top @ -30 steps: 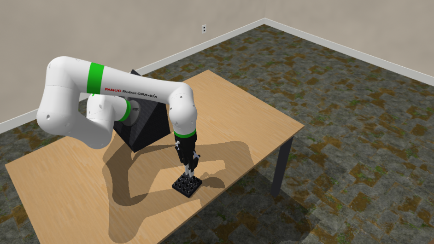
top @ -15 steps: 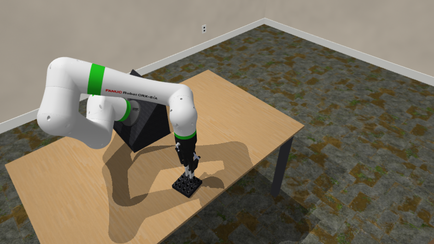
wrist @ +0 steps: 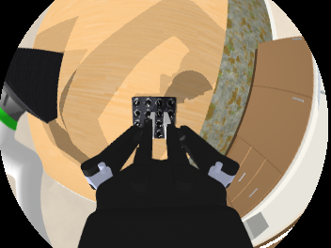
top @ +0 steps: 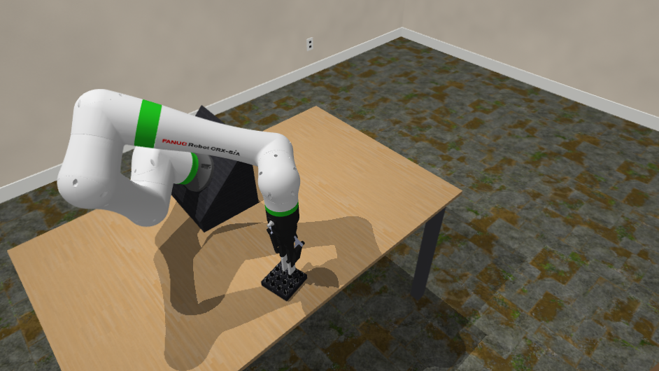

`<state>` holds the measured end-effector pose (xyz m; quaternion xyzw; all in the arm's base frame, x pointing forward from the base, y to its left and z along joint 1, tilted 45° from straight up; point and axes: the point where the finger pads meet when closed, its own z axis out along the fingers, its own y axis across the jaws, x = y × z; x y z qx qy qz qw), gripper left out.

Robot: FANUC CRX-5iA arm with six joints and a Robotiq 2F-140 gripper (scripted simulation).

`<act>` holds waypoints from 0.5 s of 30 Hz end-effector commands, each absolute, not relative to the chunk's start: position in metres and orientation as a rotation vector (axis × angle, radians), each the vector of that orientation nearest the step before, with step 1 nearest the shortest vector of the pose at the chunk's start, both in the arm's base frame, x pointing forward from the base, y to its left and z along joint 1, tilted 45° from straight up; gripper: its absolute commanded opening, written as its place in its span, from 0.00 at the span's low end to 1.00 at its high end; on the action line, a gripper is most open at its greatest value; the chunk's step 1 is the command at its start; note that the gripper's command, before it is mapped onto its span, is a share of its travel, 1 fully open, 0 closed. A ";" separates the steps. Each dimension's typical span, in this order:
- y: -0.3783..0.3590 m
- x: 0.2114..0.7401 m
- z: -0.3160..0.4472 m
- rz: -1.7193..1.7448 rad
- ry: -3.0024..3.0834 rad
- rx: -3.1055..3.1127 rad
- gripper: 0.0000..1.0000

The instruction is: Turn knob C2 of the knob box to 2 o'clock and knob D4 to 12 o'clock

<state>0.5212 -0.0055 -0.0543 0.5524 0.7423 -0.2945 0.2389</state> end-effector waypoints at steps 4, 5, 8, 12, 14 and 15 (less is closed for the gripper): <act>-0.010 0.522 -0.059 -0.806 2.033 1.513 0.12; -0.011 0.522 -0.060 -0.806 2.033 1.513 0.12; -0.012 0.522 -0.061 -0.806 2.033 1.513 0.12; -0.014 0.522 -0.063 -0.806 2.033 1.513 0.12; -0.015 0.522 -0.064 -0.806 2.033 1.513 0.12; -0.016 0.522 -0.065 -0.806 2.033 1.513 0.12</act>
